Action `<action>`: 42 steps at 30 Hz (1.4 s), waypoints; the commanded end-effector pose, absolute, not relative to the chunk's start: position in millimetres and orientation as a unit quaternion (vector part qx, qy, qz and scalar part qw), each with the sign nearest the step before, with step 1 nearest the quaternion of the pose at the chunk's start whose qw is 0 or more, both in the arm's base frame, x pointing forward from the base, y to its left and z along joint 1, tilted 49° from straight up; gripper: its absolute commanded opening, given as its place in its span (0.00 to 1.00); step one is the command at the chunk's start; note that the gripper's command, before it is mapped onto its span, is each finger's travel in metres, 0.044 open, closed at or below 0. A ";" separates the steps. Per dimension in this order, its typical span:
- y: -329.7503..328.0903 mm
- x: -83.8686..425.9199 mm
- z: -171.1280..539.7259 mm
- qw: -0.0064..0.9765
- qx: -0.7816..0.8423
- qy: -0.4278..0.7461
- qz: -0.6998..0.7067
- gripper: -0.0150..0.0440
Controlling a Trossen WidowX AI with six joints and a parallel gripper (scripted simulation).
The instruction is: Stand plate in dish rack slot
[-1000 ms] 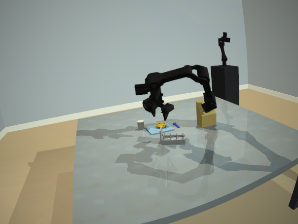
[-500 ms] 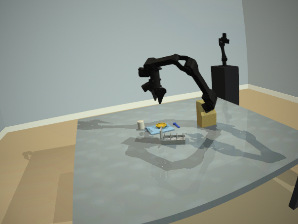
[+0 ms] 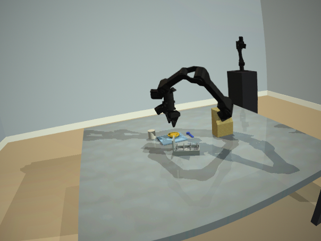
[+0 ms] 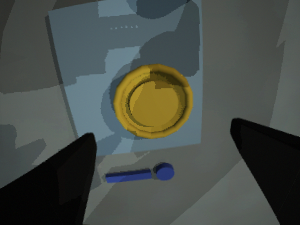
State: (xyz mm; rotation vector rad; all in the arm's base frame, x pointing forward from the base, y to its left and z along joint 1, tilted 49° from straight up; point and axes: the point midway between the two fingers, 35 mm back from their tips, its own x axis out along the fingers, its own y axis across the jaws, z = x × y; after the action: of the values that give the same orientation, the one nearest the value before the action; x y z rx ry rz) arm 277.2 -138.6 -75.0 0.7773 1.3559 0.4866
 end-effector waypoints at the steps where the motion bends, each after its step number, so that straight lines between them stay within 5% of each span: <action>1: -127.4 275.2 -84.3 0.683 0.355 0.602 0.213 0.93; 42: -83.4 282.5 -123.3 0.683 0.356 0.601 0.214 0.93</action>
State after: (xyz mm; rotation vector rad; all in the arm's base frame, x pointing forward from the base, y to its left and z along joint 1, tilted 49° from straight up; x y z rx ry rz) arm 285.5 -90.0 -119.6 0.7817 1.3402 0.4785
